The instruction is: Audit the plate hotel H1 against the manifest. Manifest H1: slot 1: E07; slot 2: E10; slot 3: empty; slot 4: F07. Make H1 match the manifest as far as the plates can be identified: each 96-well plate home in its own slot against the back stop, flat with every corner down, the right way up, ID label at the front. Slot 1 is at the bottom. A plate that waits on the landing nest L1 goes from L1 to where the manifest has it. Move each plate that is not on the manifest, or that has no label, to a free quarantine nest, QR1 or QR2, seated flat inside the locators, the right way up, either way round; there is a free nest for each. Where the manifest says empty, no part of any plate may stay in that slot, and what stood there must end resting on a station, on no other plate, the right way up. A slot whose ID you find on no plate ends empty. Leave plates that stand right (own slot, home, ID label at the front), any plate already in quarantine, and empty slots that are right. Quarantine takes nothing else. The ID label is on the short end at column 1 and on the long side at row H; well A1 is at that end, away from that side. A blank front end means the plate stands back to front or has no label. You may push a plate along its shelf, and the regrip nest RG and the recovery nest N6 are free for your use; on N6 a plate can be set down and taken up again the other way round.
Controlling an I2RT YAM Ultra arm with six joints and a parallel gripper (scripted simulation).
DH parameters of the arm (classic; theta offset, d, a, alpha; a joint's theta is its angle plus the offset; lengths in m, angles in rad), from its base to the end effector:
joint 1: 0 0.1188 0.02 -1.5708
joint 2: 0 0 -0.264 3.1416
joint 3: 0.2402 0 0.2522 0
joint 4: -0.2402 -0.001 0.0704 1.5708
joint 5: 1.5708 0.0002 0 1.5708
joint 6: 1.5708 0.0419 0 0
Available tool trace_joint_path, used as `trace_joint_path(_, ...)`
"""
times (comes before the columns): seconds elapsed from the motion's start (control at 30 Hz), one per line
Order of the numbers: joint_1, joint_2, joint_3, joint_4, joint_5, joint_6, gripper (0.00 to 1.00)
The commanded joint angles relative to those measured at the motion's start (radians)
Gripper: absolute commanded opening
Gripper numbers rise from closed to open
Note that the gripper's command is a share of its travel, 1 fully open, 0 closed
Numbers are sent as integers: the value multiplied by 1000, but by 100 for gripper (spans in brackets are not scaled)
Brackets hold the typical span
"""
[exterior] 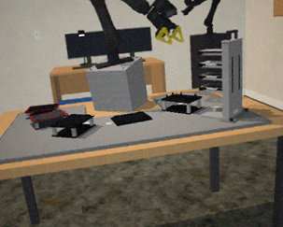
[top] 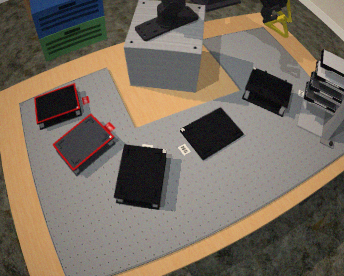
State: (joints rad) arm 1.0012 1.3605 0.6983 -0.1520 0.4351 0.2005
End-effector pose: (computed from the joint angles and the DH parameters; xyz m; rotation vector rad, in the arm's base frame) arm 0.1592 0.2177 0.1947 -0.7053 2.1815 0.0967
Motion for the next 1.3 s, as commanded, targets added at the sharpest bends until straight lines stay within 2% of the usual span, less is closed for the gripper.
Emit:
trace_joint_path(0.0,1,-7,9,-3,3,4,100)
trace_joint_path(0.07,1,-7,9,-3,3,4,100)
trace_joint_path(0.1,-11,18,32,-1,3,5,100)
trace_joint_path(0.37,-35,72,50,59,-21,-23,100)
trace_joint_path(0.43,-35,72,50,59,-21,-23,100)
trace_joint_path(0.47,-26,43,53,65,-20,-25,100)
trace_joint_path(0.53,-44,92,58,75,-27,-30,100)
trace_joint_path(0.93,-72,173,93,131,-49,-54,100)
trace_joint_path(1.0,-72,173,93,131,-49,-54,100)
trace_joint_path(1.03,-68,144,96,136,-48,-56,100)
trace_joint_path(1.1,-81,189,100,142,-53,-59,100)
trace_joint_path(1.27,-89,223,117,162,-61,-68,100)
